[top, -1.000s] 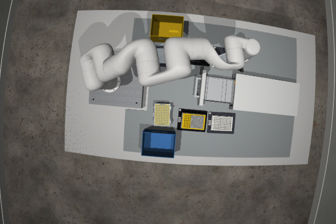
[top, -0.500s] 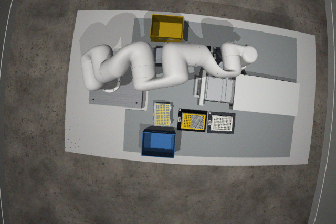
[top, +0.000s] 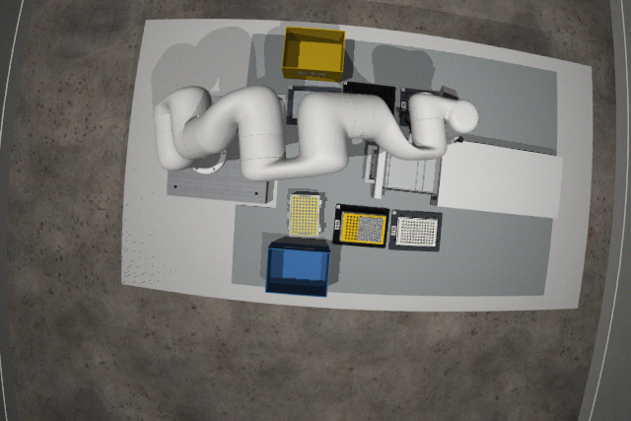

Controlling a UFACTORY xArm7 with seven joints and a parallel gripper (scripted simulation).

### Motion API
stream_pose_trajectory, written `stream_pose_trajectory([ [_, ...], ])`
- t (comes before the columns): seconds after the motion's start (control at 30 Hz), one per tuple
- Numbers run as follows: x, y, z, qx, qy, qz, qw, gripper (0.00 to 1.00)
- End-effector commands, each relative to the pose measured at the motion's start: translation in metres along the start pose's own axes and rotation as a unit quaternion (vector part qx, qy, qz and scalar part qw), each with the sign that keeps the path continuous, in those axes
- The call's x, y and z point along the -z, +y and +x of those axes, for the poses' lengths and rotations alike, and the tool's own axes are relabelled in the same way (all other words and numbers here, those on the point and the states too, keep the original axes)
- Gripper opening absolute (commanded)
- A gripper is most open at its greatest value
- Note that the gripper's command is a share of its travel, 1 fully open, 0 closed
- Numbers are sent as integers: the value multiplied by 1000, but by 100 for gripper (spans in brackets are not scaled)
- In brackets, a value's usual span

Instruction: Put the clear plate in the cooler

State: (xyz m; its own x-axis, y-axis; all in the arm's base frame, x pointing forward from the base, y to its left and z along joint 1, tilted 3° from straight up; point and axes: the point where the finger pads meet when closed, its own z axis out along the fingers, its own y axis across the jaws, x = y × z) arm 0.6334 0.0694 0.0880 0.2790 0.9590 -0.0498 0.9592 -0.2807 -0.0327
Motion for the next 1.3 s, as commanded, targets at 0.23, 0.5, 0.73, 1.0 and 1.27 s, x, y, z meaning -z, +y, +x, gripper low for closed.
stream_pose_trajectory([
  [0.23, 3, -1, -30, 103, 6, -6, 995, 0],
  [0.5, 2, -2, -49, 103, 6, -6, 995, 0],
  [0.73, 2, -3, -67, 103, 6, -6, 995, 0],
  [1.0, 2, -4, -83, 103, 6, -6, 995, 0],
  [1.27, 1, -6, -101, 103, 6, -6, 995, 0],
])
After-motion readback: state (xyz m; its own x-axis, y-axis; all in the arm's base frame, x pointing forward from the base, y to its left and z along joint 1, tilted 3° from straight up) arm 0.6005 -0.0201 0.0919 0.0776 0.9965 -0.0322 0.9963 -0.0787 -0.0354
